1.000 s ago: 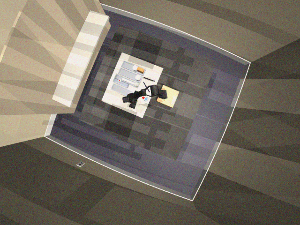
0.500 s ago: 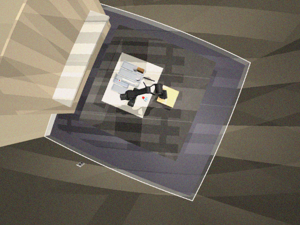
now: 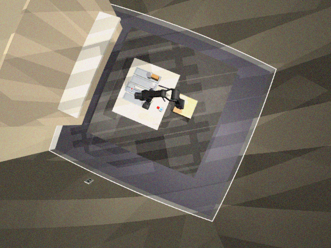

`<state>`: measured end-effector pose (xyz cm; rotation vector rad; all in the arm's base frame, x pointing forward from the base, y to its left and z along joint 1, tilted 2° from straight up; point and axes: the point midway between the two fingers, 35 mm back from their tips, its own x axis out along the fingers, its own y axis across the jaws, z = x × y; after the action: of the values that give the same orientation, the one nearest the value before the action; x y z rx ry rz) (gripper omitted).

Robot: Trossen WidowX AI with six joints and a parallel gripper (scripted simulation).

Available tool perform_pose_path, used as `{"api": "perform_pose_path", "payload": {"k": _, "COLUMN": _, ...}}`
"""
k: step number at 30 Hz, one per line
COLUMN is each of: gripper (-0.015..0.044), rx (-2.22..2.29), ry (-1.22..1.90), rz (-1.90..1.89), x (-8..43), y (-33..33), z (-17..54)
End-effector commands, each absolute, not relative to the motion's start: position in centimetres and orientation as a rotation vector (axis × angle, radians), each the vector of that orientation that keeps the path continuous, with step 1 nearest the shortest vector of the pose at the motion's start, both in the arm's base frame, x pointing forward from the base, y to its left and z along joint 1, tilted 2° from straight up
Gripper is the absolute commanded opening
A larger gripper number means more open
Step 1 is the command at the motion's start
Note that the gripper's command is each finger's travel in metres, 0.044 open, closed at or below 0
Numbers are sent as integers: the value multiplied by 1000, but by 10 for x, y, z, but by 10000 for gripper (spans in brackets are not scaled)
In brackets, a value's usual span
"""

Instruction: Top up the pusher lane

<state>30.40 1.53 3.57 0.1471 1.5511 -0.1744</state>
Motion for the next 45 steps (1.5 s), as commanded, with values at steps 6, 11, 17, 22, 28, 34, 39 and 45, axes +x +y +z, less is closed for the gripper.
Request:
{"api": "perform_pose_path", "payload": {"k": 6, "gripper": 0, "rx": 142, "ry": 1555, "rz": -186, "x": 295, "y": -29, "z": 21}}
{"api": "perform_pose_path", "payload": {"k": 11, "gripper": 0, "rx": 143, "ry": 1556, "rz": -192, "x": 287, "y": -54, "z": 13}}
{"api": "perform_pose_path", "payload": {"k": 17, "gripper": 0, "rx": 143, "ry": 1556, "rz": -194, "x": 282, "y": -66, "z": 7}}
{"api": "perform_pose_path", "payload": {"k": 22, "gripper": 0, "rx": 143, "ry": 1556, "rz": -194, "x": 282, "y": -67, "z": -8}}
{"api": "perform_pose_path", "payload": {"k": 28, "gripper": 0, "rx": 143, "ry": 1556, "rz": -194, "x": 282, "y": -67, "z": -15}}
{"api": "perform_pose_path", "payload": {"k": 34, "gripper": 0, "rx": 143, "ry": 1556, "rz": -195, "x": 284, "y": -67, "z": -15}}
{"api": "perform_pose_path", "payload": {"k": 39, "gripper": 0, "rx": 143, "ry": 1556, "rz": -195, "x": 287, "y": -68, "z": -15}}
{"api": "perform_pose_path", "payload": {"k": 45, "gripper": 0, "rx": 143, "ry": 1556, "rz": -195, "x": 289, "y": -68, "z": -15}}
